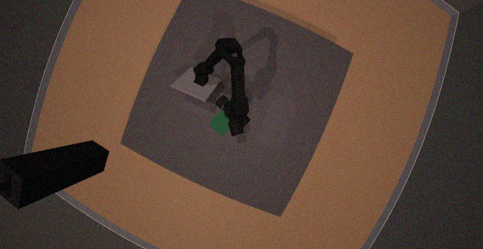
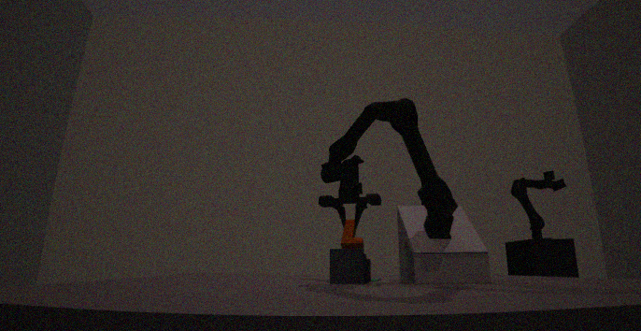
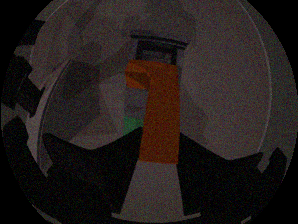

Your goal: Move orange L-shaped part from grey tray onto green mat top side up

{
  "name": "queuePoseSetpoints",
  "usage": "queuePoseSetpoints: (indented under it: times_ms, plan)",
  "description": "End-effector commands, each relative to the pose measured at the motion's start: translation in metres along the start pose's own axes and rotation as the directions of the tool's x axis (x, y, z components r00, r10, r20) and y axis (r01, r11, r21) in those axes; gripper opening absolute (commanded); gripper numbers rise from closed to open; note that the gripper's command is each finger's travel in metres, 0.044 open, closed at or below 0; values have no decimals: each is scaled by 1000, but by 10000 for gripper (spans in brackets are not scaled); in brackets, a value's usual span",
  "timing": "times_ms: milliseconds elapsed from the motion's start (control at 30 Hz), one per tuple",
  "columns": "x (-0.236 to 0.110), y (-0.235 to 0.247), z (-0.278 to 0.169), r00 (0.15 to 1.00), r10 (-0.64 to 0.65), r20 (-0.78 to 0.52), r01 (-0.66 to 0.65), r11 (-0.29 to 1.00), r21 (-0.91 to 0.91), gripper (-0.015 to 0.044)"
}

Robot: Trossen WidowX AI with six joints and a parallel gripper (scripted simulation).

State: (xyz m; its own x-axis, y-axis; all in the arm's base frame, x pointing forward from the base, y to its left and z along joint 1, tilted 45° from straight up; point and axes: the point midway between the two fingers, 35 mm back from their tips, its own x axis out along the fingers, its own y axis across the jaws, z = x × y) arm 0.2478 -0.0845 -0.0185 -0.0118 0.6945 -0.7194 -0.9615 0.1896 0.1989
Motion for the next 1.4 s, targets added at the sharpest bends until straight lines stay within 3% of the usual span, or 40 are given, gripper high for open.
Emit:
queuePoseSetpoints:
  times_ms: [0, 633, 1367]
  plan:
    - [0, 2, -22, 1000, -2, -5, 2, 1000, -4, 0]
    - [-2, 11, -122, 1000, -4, -13, 4, 1000, -3, 0]
    - [22, 11, -126, 1000, -4, -12, 4, 1000, -3, 0]
